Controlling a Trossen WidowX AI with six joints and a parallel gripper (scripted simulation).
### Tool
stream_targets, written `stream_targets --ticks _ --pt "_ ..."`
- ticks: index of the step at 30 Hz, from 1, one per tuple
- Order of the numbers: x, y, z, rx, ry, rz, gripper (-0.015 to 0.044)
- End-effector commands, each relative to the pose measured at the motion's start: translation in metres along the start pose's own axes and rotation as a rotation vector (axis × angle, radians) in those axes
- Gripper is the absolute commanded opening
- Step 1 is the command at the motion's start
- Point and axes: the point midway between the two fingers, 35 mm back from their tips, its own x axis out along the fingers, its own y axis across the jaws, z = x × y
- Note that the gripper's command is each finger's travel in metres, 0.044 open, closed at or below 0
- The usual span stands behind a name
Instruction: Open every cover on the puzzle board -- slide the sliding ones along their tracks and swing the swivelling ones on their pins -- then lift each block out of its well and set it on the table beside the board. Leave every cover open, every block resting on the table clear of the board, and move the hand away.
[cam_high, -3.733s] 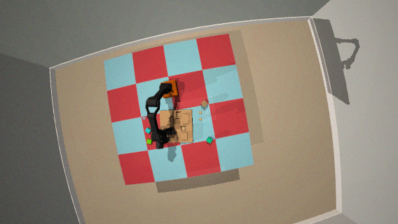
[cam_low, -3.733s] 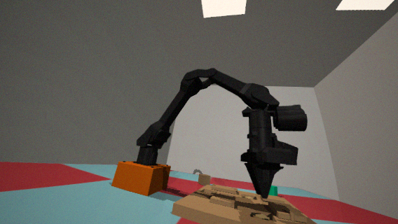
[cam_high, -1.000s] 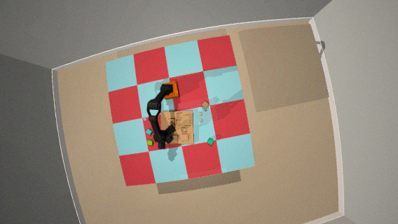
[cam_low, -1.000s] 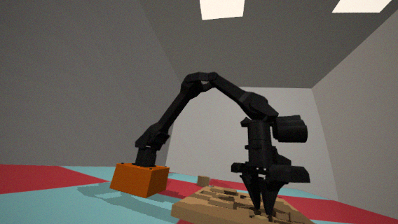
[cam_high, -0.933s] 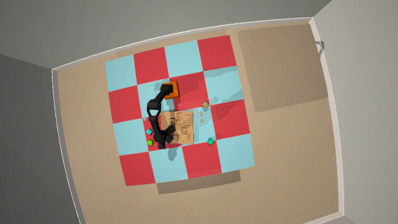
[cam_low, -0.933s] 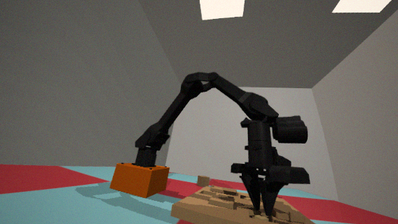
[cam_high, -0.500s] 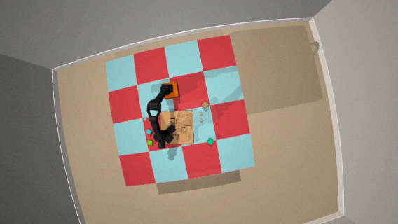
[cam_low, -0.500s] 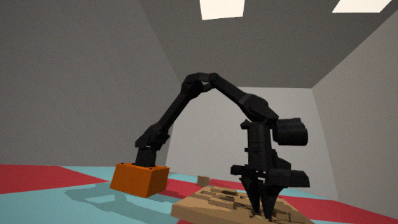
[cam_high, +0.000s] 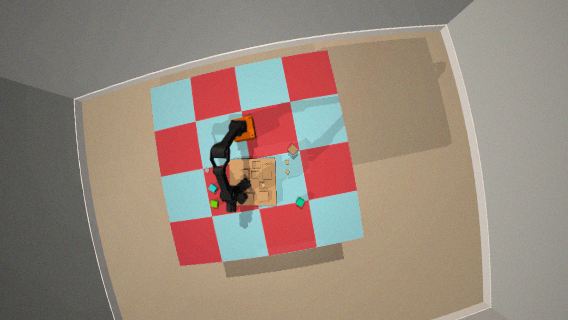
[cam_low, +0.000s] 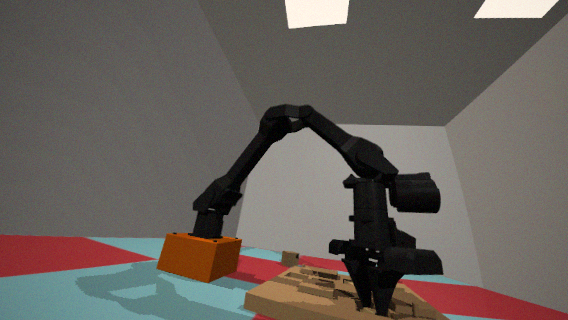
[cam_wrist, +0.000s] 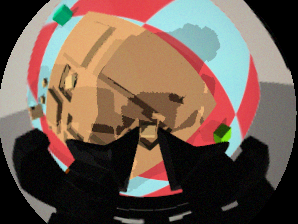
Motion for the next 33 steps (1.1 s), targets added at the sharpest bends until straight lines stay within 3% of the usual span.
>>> stream_targets --ticks 1,6,33 --pt "0.000 0.000 0.000 0.000 -0.001 -0.001 0.0110" --pt "0.000 0.000 0.000 0.000 -0.001 -0.001 0.0080" --pt "-0.031 0.000 0.000 -0.002 0.003 0.002 0.0080"
